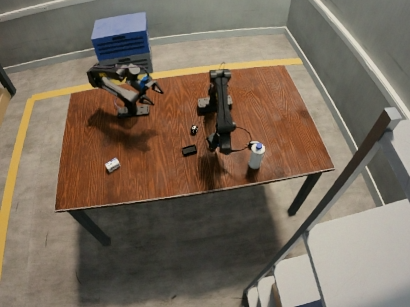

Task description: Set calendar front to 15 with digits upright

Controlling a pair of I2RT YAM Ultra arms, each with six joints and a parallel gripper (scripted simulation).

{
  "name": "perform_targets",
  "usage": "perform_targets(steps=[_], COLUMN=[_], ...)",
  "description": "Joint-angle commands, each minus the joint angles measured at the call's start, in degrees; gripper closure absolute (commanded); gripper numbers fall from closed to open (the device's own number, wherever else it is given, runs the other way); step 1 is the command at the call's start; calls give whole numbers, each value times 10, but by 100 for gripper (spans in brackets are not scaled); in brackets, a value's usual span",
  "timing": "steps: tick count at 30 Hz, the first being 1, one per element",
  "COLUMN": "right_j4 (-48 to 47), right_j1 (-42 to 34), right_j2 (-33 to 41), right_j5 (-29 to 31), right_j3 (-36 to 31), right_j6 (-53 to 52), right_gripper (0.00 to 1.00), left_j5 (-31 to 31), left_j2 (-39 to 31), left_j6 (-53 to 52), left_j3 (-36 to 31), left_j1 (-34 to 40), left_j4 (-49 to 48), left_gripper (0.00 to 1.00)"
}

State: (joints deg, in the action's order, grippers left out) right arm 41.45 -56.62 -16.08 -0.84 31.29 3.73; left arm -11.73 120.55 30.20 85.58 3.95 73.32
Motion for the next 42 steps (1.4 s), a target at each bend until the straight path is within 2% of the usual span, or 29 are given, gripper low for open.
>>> perform_targets(steps=[1,42], right_j4=[10,10], right_j1=[2,2], right_j2=[10,10], right_j5=[-4,-4], right_j3=[10,10], right_j6=[1,1], right_gripper=[0,0], left_j5=[-12,-25], left_j2=[13,16], left_j6=[-4,18], left_j3=[10,-94], left_j1=[-13,13], left_j4=[28,-90], left_gripper=[45,45])
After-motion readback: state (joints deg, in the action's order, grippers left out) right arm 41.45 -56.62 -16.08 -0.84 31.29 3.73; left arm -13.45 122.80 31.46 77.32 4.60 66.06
